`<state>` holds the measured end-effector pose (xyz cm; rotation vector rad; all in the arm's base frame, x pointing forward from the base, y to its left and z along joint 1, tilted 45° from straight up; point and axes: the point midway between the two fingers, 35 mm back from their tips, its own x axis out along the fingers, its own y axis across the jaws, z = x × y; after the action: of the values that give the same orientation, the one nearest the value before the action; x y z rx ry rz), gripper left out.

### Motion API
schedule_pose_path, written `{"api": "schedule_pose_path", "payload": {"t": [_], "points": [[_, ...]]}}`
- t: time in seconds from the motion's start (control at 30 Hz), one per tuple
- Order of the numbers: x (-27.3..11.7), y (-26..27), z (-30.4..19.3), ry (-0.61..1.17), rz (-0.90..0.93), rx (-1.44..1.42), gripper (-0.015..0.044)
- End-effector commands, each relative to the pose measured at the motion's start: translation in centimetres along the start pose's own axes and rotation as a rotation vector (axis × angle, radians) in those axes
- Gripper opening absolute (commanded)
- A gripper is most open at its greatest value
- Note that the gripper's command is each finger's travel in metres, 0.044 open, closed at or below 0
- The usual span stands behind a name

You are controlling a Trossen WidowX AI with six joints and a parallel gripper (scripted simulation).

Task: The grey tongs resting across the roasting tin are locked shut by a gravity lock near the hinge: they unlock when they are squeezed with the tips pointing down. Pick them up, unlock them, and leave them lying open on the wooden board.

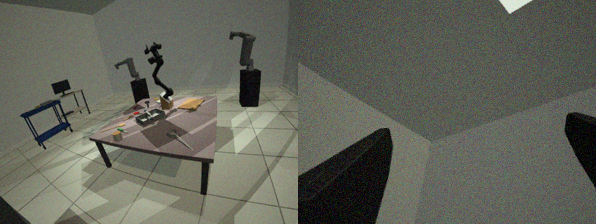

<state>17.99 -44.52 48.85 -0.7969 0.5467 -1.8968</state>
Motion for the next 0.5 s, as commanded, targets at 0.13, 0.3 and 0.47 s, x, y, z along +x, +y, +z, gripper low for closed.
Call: {"api": "schedule_pose_path", "payload": {"t": [0.13, 0.3, 0.47], "points": [[0.5, -2.5, -0.3, -0.005, -0.043, 0.007, 0.0269], [0.4, -4.9, -0.5, -0.010, -0.087, 0.005, 0.0260], [0.7, -7.2, -0.8, -0.013, -0.125, -0.002, 0.0260]]}}
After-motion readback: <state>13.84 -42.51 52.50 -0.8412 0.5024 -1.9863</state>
